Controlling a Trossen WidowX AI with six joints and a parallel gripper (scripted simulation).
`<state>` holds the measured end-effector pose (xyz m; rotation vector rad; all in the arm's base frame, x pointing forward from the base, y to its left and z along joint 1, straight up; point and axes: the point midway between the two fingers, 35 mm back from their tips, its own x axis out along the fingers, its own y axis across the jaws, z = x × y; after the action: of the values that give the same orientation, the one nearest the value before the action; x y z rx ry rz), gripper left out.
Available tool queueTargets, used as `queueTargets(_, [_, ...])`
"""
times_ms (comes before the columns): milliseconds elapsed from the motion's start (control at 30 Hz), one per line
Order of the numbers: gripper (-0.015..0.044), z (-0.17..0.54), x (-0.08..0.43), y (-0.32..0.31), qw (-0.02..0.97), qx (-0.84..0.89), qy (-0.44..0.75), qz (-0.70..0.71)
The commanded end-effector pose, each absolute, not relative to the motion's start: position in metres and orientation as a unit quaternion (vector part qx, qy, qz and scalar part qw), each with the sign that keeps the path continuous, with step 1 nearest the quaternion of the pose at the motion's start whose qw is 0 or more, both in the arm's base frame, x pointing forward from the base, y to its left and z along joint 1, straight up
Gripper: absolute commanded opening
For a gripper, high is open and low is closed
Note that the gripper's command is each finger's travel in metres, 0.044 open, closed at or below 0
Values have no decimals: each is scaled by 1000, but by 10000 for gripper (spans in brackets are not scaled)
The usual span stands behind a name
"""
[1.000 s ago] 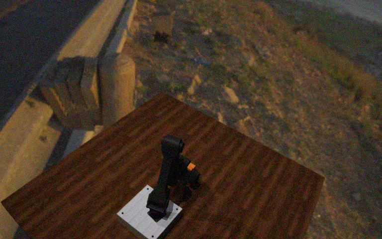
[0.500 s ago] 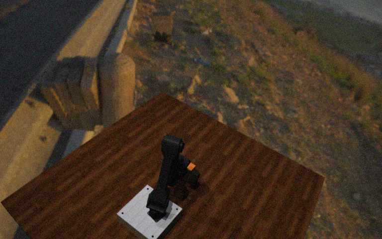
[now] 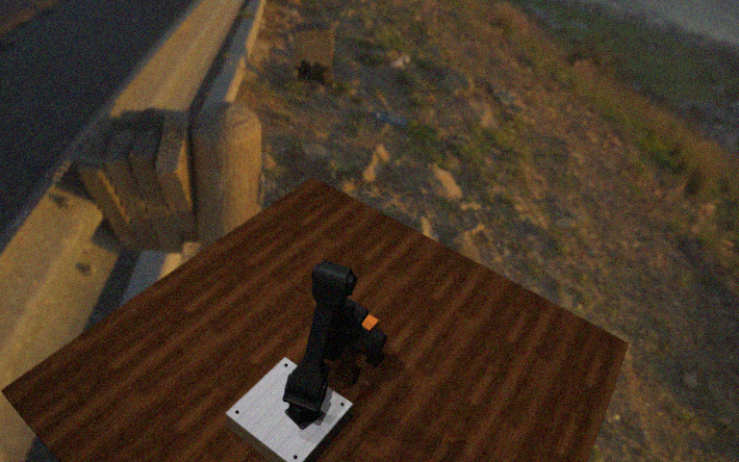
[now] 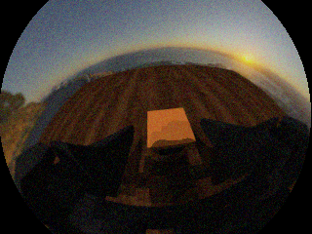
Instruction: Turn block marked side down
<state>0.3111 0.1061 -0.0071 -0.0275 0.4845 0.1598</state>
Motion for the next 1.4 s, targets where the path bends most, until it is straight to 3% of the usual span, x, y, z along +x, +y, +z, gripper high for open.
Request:
queueTargets(0, [440,-7,311,106,968,-17,239,78])
queueTargets(200, [440,-8,313,107,965,-18,250,78])
queueTargets(433, [440,4,326,114,930,-30,358,78])
queueTargets(800, [440,63,292,102,869,-36,489,70])
queueTargets(1367, [440,66,297,104,857,-40,510,69])
